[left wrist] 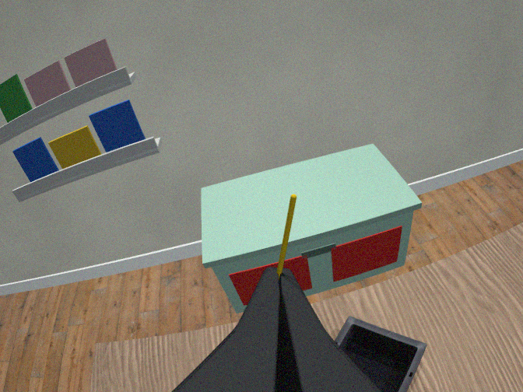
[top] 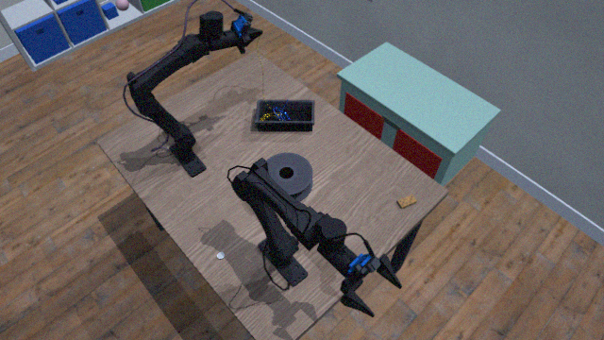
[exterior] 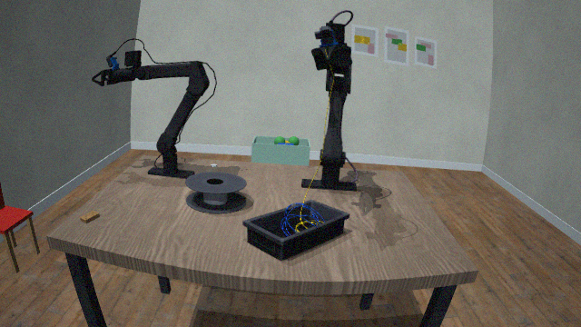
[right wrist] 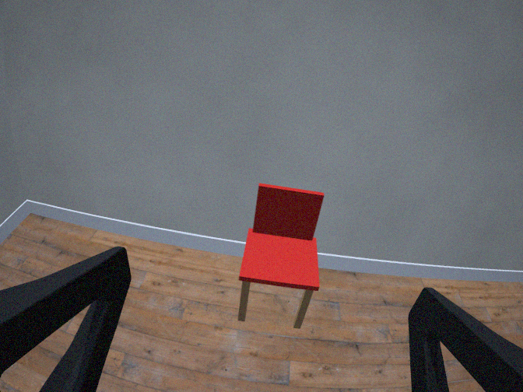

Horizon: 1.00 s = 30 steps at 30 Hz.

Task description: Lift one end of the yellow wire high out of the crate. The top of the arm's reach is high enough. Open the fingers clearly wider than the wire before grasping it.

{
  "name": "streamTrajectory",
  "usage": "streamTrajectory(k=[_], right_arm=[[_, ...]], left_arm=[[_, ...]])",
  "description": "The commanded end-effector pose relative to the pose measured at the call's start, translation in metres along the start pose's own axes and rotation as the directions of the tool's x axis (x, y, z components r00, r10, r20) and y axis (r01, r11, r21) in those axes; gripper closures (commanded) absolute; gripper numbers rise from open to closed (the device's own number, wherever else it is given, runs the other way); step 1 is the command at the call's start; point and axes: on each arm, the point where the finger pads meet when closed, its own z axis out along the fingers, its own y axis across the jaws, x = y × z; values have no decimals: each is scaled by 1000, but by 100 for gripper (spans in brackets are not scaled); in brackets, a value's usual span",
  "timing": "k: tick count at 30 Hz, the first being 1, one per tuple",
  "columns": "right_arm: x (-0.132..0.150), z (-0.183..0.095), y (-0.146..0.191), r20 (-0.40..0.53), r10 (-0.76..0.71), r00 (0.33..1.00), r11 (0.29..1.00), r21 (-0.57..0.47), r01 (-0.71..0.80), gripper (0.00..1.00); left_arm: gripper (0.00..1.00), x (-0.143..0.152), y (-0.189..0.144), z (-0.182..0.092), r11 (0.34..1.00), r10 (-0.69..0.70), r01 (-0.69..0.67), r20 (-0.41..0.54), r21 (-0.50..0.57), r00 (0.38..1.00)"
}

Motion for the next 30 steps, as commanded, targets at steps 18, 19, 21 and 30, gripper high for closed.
streamTrajectory(k=[18,19,21,30], right_arm=[[-7,1,-1,27,6,1000,1000,-1,-6,0],[-7,1,-1,27,6,1000,1000,-1,-6,0],[-7,1,-1,27,6,1000,1000,-1,-6,0],[-7,1,-1,27,6,1000,1000,-1,-6,0]], left_arm=[[100,-41,12,-19,999,0,8,154,-50,988],[100,-42,12,-19,999,0,8,155,-50,988],[100,-42,12,-20,999,0,8,157,-51,988],[100,-46,13,-23,999,1,7,157,-51,988]])
